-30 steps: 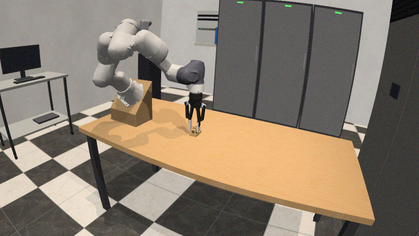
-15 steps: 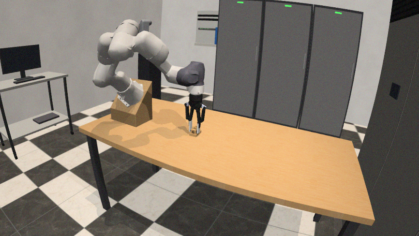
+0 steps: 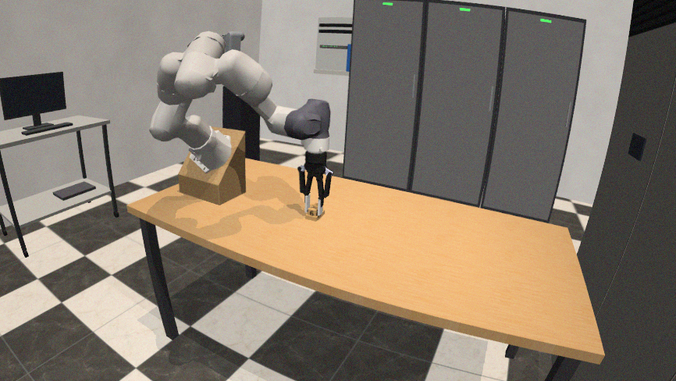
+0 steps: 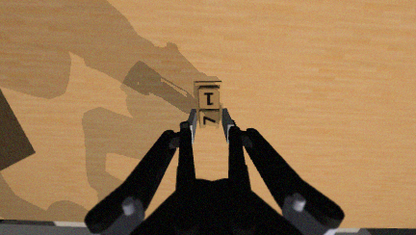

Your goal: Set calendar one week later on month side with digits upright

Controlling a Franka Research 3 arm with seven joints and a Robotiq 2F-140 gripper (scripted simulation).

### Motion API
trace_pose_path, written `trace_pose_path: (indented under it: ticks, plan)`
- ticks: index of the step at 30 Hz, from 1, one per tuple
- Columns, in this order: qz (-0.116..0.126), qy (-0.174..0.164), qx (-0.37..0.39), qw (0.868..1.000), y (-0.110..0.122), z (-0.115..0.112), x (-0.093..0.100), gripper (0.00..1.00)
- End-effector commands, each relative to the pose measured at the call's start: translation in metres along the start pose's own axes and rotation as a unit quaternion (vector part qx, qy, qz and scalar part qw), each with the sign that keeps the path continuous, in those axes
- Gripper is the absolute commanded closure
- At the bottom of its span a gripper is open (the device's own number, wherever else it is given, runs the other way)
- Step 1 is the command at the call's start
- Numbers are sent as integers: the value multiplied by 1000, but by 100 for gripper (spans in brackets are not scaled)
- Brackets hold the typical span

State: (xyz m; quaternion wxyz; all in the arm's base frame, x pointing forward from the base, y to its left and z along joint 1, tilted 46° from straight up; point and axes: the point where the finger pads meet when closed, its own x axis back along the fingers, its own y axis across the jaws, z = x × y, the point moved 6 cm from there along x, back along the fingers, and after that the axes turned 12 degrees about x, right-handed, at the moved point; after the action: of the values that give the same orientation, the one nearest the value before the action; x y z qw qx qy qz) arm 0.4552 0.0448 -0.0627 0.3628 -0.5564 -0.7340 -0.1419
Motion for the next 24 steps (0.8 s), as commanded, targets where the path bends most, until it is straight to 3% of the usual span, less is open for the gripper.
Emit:
trace_pose_path:
  ticks: [1, 15, 16, 24]
  plan:
    - [-1, 0, -2, 1000, 1, 0, -1, 71]
    - [-1, 0, -2, 1000, 1, 0, -1, 71]
    - [-1, 0, -2, 1000, 1, 0, -1, 83]
    - [-1, 0, -2, 1000, 1, 0, -1, 83]
